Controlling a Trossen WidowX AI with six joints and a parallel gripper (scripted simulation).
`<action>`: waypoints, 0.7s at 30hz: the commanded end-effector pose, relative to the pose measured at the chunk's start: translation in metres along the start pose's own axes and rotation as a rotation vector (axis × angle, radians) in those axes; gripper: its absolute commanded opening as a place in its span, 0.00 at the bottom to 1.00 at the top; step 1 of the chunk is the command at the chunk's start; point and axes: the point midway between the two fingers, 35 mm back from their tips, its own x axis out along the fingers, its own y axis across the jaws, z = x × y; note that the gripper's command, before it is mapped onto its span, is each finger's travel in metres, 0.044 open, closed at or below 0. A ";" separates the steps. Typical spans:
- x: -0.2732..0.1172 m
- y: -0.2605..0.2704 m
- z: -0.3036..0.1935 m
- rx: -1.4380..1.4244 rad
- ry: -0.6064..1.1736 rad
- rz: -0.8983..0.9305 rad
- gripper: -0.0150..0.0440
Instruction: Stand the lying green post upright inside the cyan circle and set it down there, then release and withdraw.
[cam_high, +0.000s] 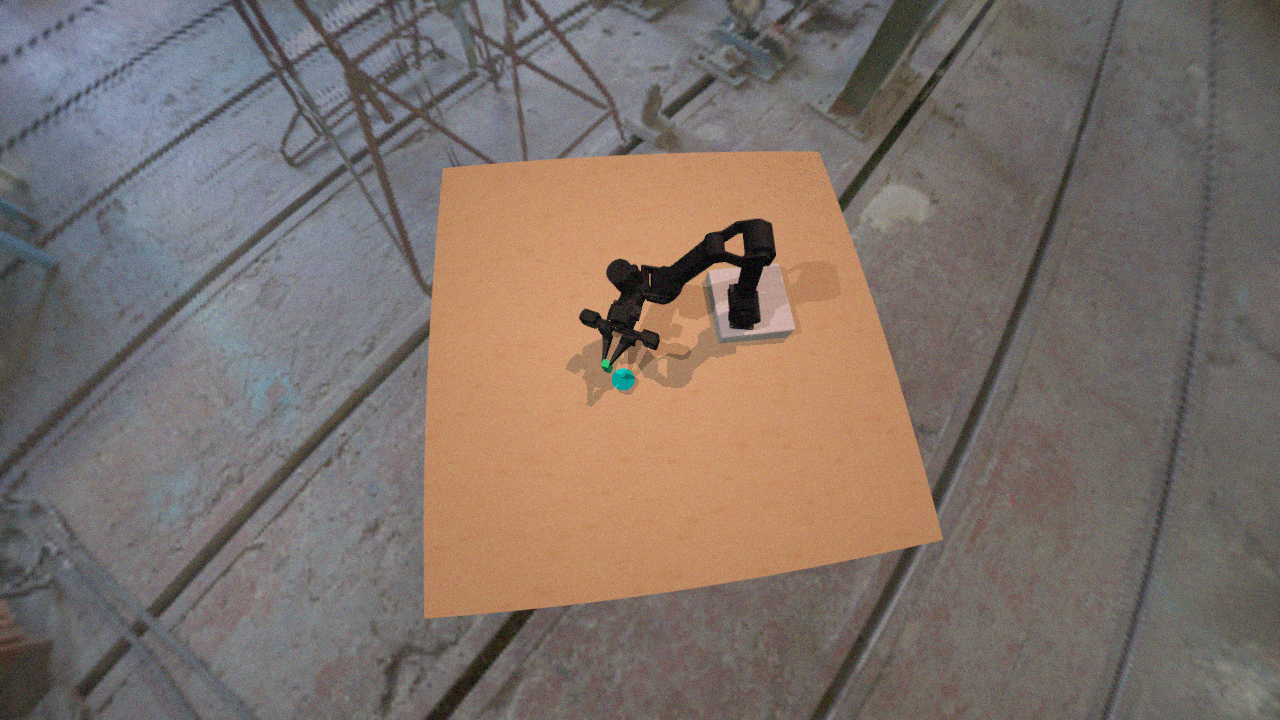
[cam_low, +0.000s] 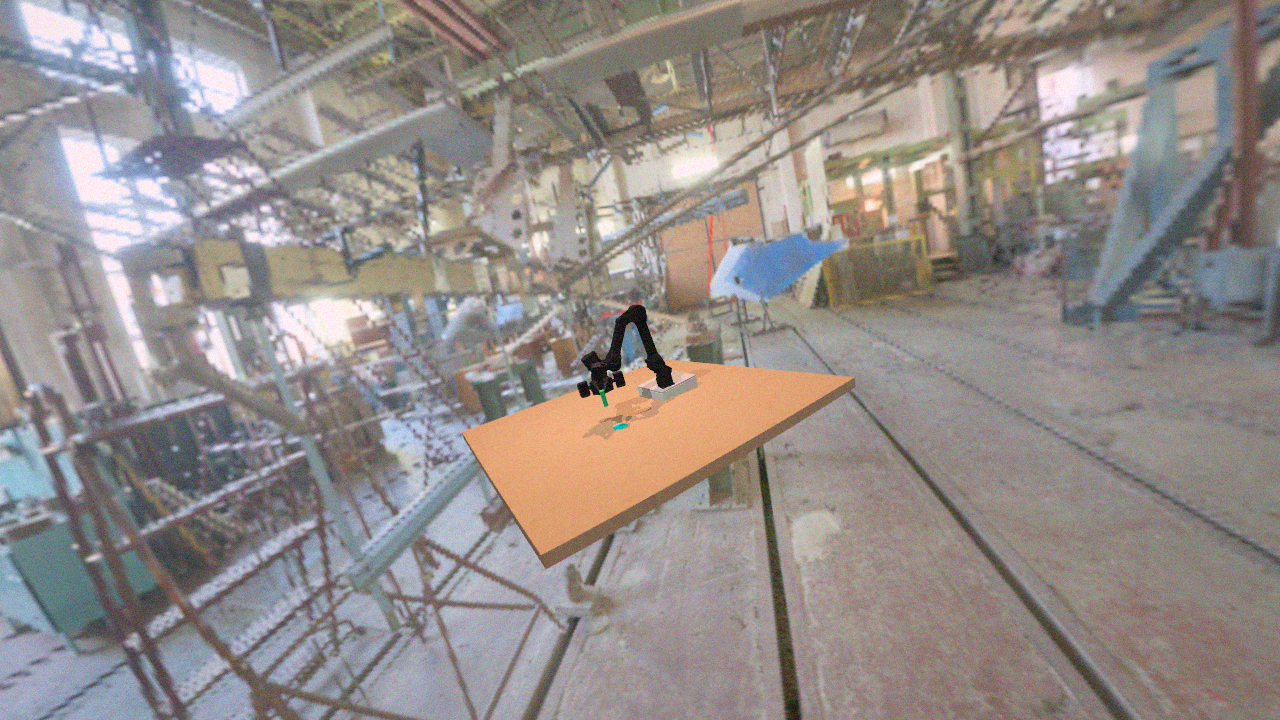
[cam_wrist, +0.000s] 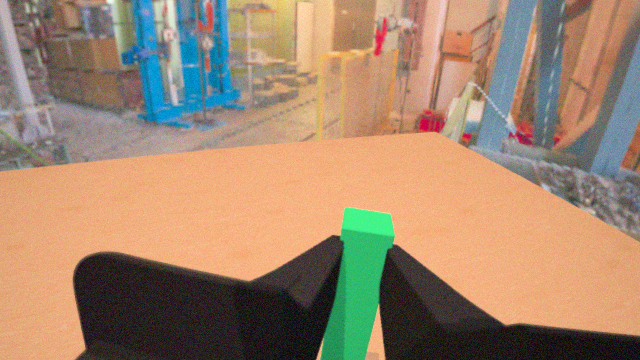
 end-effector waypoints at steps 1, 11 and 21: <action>-0.004 0.005 -0.001 0.003 -0.012 0.012 0.29; -0.011 0.013 -0.001 -0.020 -0.042 0.036 0.29; -0.019 0.023 -0.001 -0.044 -0.068 0.062 0.29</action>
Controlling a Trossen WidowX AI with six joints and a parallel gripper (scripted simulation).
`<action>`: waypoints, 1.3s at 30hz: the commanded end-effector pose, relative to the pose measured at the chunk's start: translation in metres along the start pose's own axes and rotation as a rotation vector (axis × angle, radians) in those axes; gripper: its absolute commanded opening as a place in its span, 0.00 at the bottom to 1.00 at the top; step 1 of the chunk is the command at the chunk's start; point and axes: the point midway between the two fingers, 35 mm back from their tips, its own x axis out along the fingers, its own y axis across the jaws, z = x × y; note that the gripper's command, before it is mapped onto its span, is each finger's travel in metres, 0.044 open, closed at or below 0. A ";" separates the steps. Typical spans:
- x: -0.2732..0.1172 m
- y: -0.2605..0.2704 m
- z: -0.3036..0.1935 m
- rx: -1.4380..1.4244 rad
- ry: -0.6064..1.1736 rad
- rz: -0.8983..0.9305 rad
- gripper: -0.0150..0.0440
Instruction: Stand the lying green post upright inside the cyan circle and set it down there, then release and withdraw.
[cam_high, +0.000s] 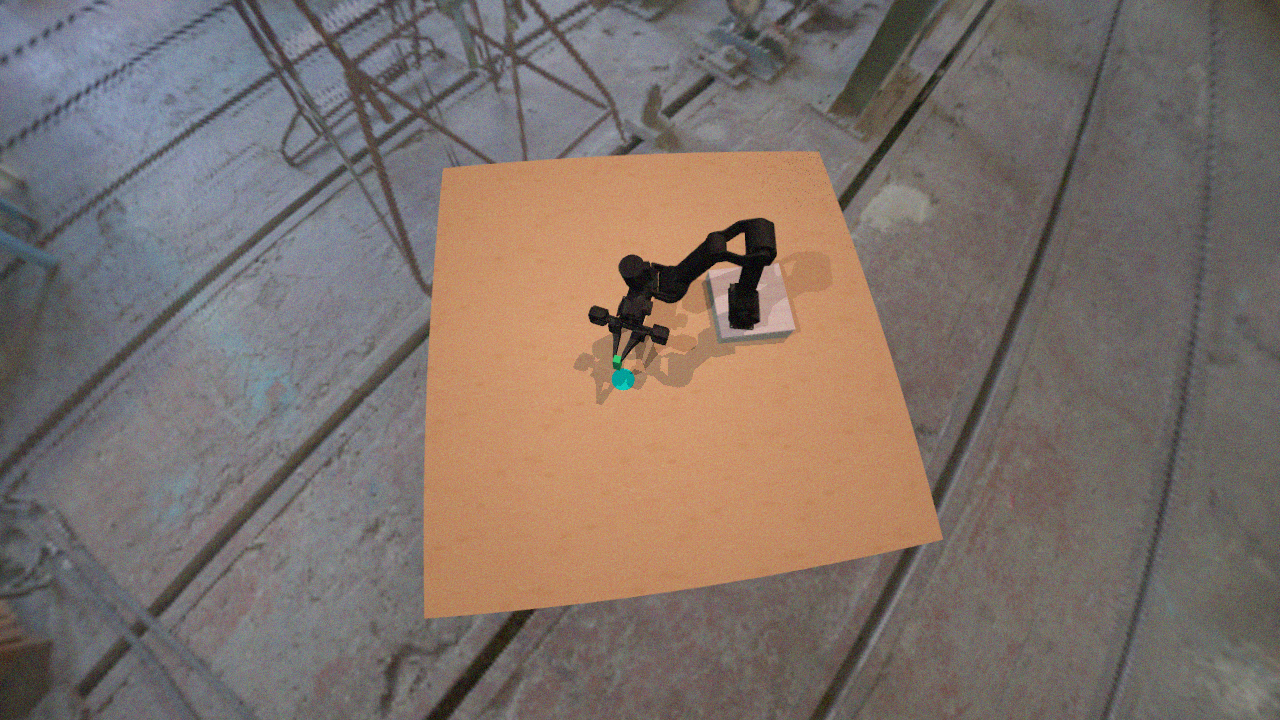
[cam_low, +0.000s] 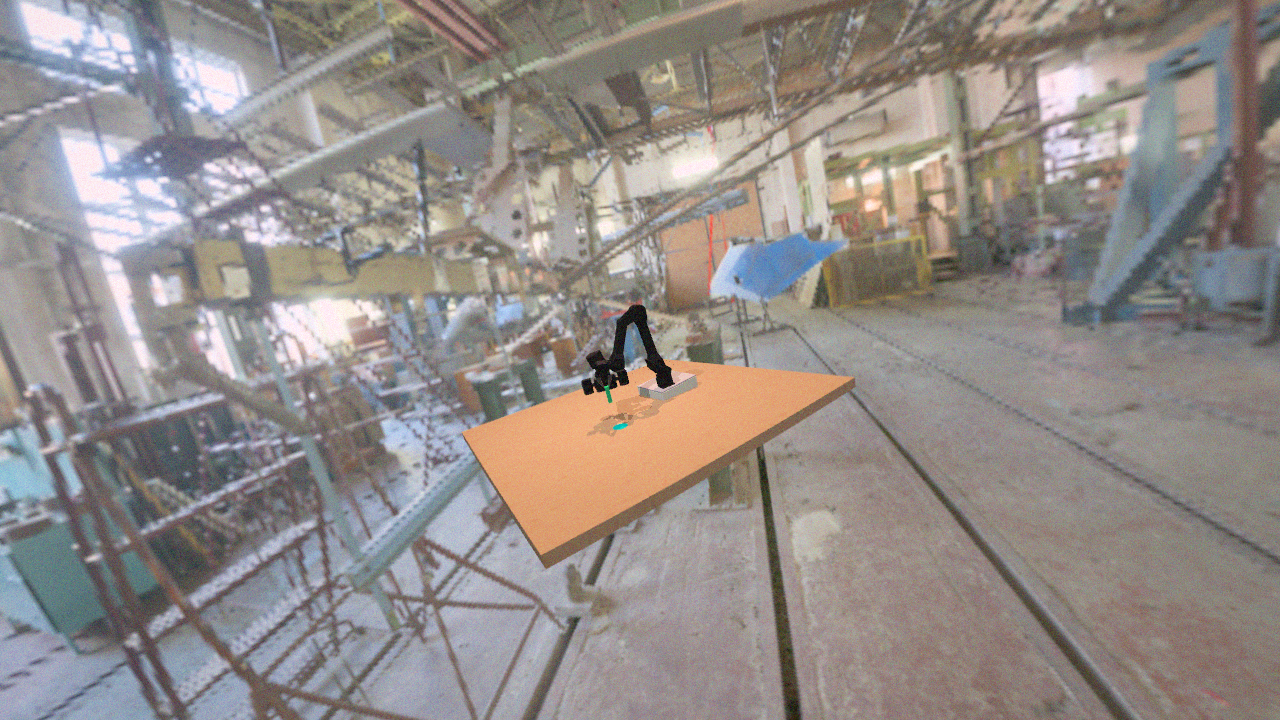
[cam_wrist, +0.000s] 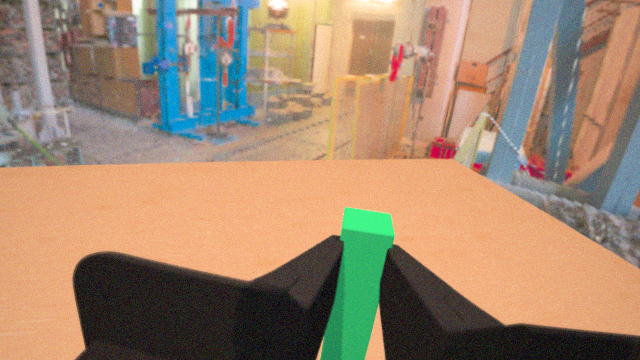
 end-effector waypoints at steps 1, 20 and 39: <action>-0.003 0.005 -0.001 0.002 -0.009 0.013 0.29; -0.009 0.014 -0.001 -0.017 -0.026 0.033 0.29; -0.004 0.009 -0.033 -0.017 -0.026 0.033 0.29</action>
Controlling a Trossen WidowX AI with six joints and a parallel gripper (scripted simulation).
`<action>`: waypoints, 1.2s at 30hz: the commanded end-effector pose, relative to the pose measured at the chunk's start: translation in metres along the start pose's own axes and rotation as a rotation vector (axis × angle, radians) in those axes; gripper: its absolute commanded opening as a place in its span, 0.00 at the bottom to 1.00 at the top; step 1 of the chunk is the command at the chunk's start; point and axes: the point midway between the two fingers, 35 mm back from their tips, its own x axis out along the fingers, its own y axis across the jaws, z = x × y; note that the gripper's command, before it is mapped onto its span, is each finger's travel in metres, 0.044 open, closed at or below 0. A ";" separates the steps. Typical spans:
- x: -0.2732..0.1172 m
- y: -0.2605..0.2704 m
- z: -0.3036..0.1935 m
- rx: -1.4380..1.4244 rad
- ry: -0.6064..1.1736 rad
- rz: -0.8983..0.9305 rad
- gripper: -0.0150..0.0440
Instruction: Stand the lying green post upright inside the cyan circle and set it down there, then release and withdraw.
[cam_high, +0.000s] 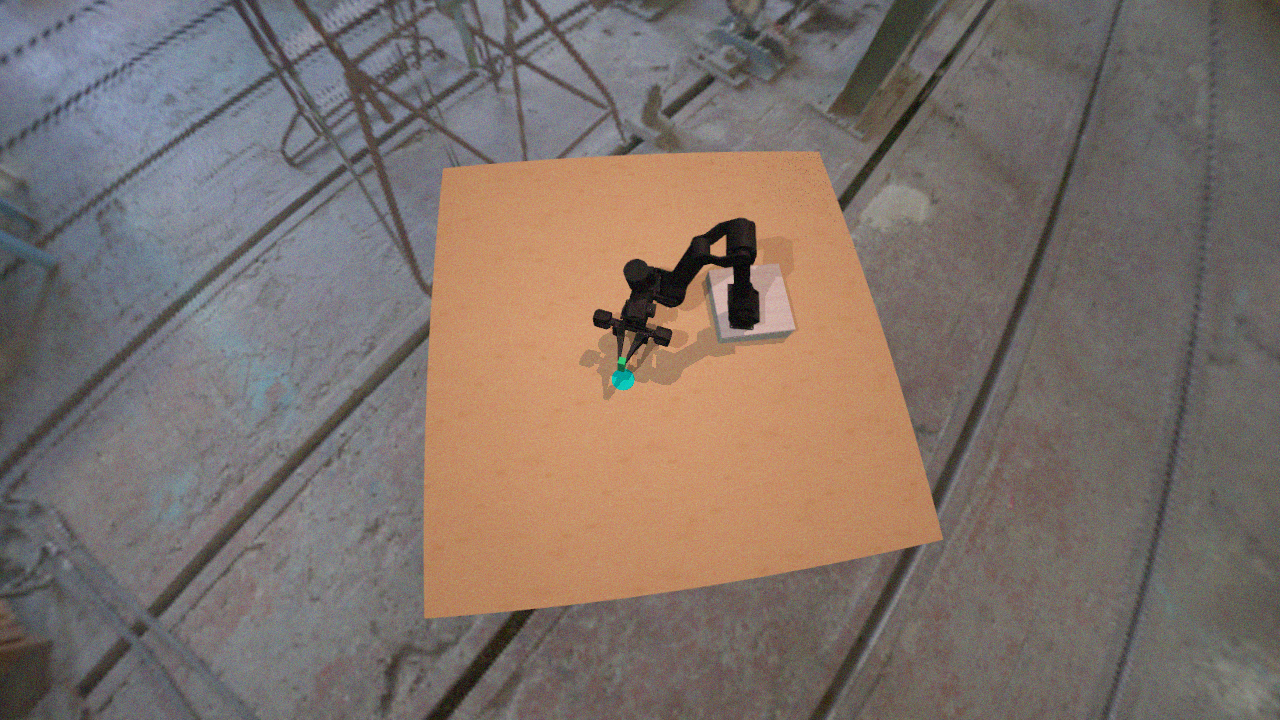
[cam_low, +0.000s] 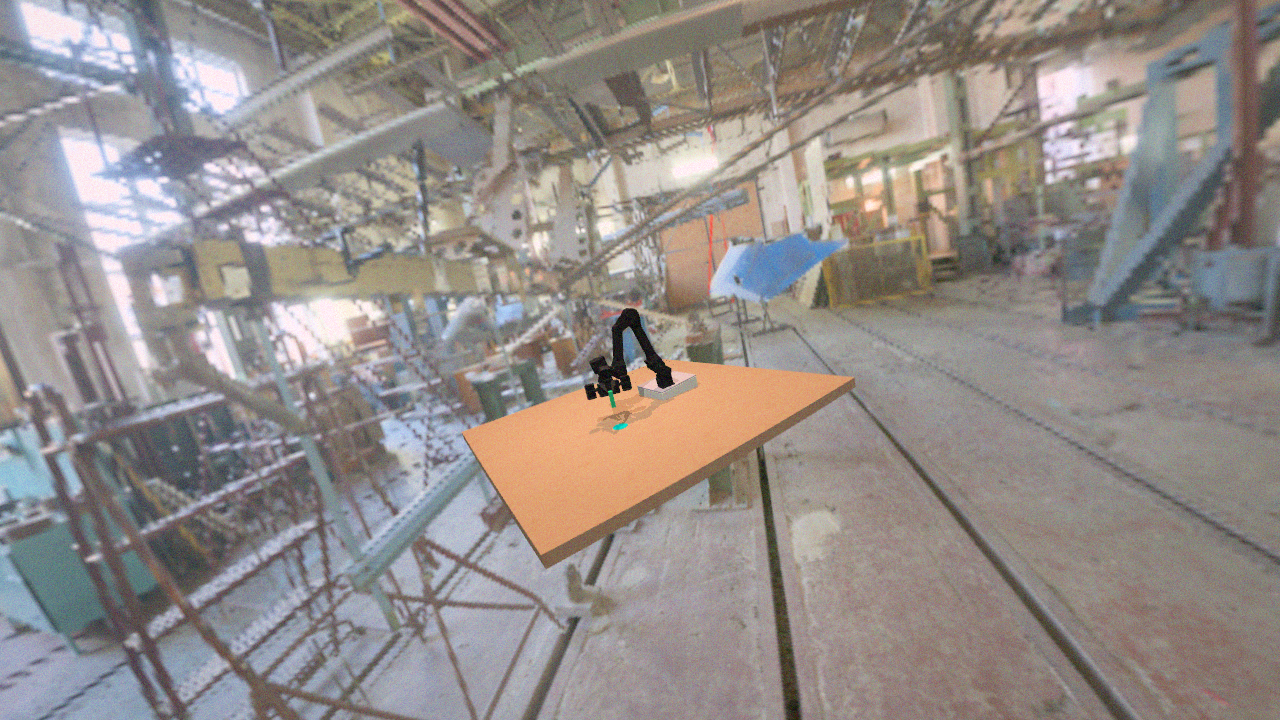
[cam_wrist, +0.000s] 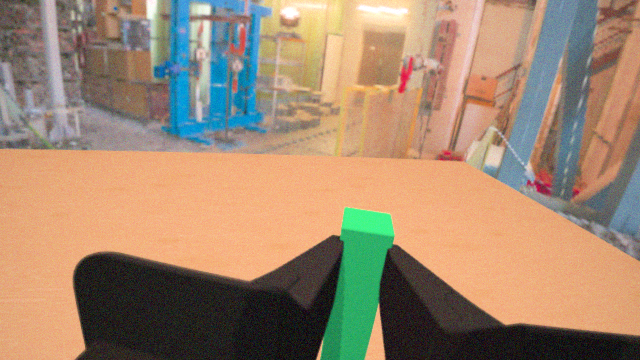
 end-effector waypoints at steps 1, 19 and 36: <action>0.001 0.000 -0.010 0.008 0.000 0.002 0.29; 0.004 0.005 -0.058 0.010 0.000 0.002 0.29; 0.007 0.007 -0.083 -0.055 0.003 0.005 0.29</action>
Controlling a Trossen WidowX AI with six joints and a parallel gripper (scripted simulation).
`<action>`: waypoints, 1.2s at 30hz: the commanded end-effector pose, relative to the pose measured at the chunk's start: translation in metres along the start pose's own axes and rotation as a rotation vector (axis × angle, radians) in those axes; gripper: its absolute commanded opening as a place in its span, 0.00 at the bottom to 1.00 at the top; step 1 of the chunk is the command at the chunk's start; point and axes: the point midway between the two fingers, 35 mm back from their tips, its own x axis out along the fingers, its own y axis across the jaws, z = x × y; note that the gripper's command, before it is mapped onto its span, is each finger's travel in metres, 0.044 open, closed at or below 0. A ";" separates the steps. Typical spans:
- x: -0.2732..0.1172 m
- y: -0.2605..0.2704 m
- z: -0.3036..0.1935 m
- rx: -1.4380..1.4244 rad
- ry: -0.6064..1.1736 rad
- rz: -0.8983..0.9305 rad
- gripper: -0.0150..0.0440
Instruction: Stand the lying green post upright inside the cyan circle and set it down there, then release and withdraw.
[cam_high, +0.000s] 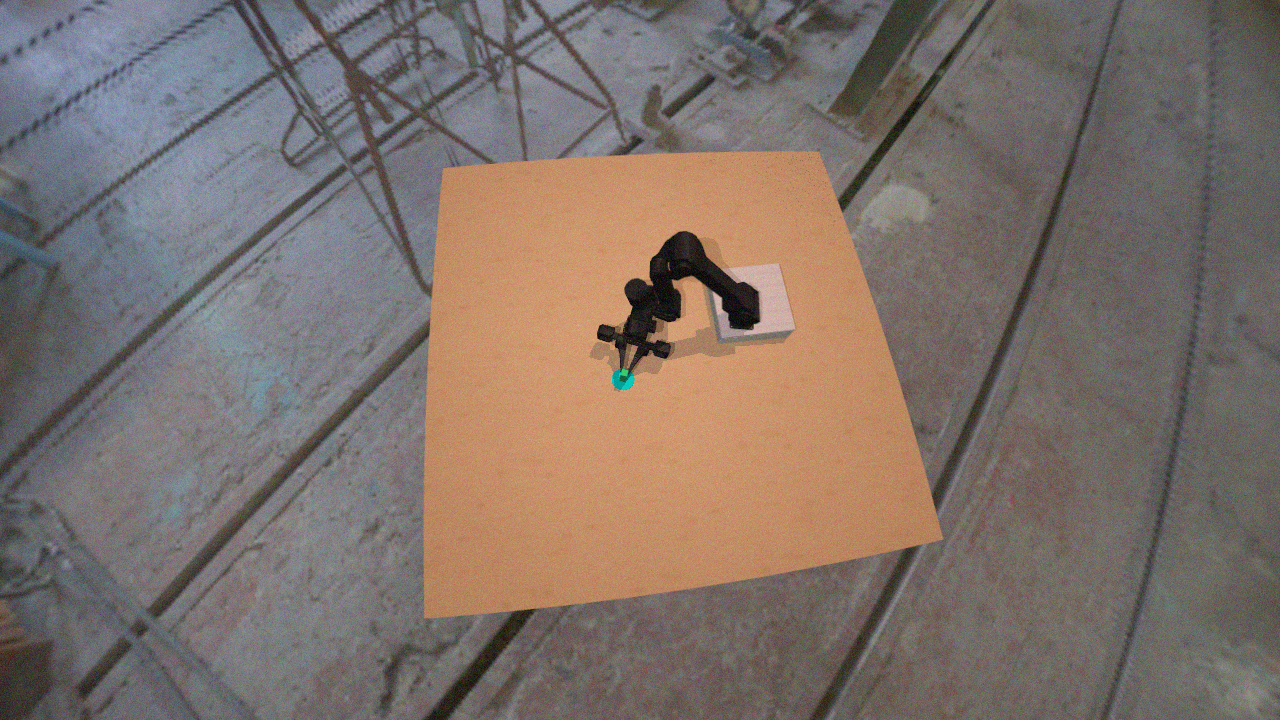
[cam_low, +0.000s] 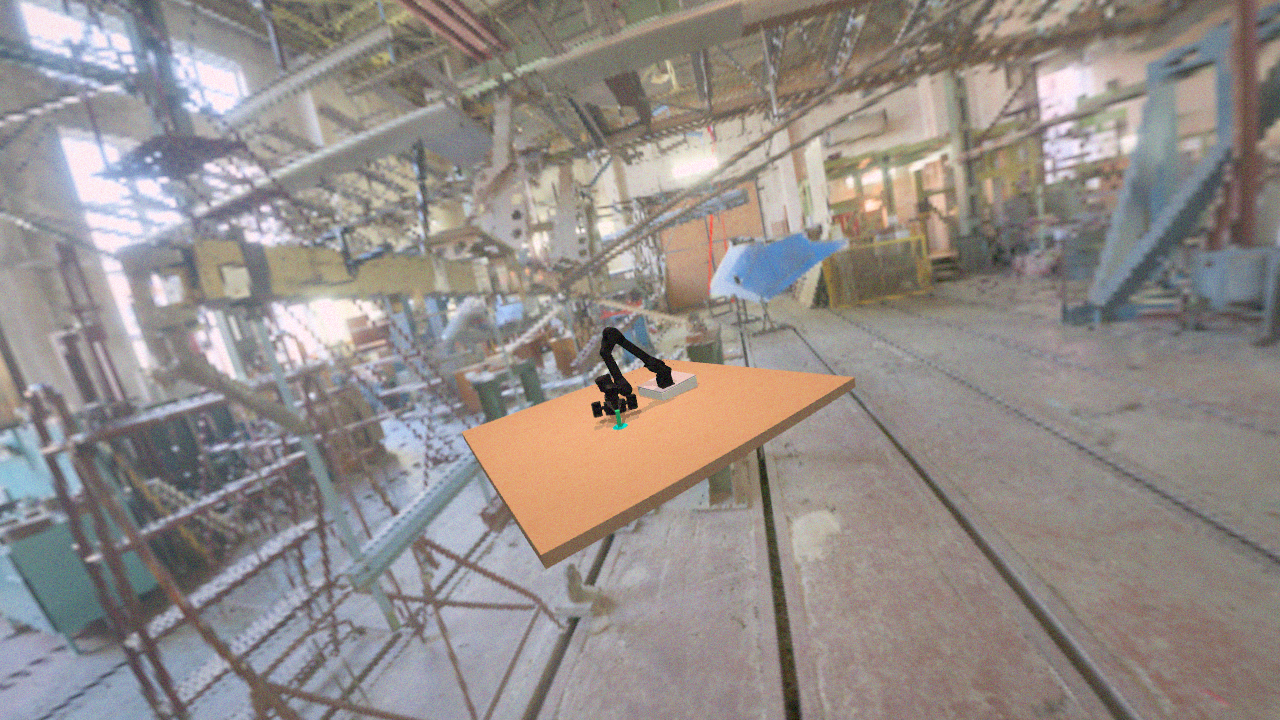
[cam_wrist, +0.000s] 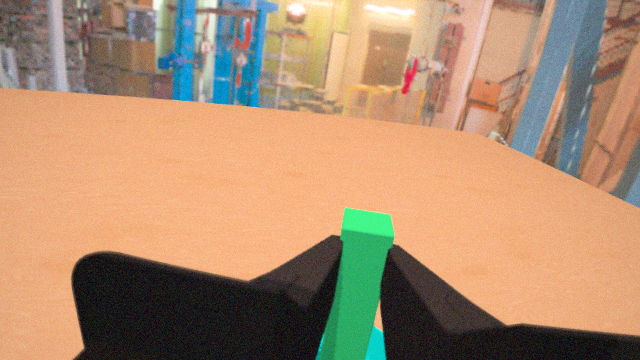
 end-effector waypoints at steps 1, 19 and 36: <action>0.001 -0.002 -0.001 -0.017 0.000 -0.005 0.29; 0.001 -0.002 -0.001 -0.017 0.000 -0.005 0.78; -0.003 -0.010 0.048 0.017 -0.002 -0.007 0.93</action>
